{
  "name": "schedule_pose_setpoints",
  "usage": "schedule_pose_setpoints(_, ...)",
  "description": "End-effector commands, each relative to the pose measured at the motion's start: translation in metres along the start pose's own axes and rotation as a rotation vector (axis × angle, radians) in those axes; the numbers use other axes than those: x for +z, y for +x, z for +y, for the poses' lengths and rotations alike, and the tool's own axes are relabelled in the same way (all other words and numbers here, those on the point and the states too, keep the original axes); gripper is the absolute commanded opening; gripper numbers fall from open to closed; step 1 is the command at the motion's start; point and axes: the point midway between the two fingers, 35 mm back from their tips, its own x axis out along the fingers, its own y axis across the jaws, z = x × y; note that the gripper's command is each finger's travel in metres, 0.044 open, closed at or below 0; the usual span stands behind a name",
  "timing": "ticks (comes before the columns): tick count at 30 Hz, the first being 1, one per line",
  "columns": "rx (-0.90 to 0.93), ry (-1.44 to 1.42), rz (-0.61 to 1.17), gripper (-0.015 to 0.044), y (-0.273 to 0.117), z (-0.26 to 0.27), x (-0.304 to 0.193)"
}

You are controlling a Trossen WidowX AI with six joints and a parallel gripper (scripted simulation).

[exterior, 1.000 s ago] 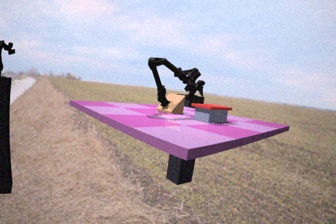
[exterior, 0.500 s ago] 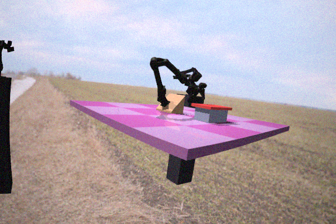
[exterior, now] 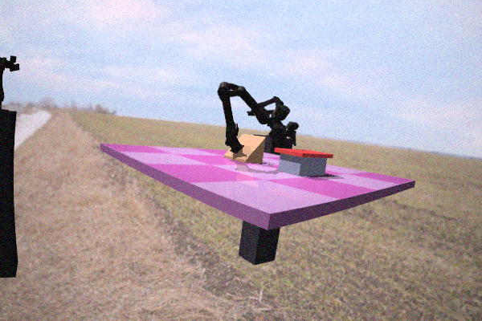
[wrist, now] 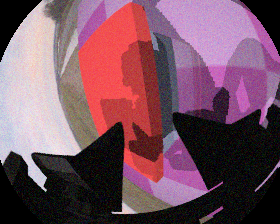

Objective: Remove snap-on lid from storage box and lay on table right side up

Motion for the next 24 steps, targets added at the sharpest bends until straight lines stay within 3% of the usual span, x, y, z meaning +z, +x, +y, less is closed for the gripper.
schedule_pose_setpoints(1, 0.001, -0.011, 0.003, 0.0235, 0.0068, -0.0024, -0.0005)
schedule_pose_setpoints(7, 0.006, -0.013, -0.001, 0.0235, 0.0137, -0.0023, 0.0014)
schedule_pose_setpoints(11, 0.006, -0.013, -0.001, 0.013, 0.0137, -0.0023, 0.0014)
schedule_pose_setpoints(20, 0.006, -0.013, -0.001, 0.007, 0.0137, -0.0023, 0.0014)
schedule_pose_setpoints(24, 0.006, -0.013, -0.001, 0.0, 0.0137, -0.0023, 0.0014)
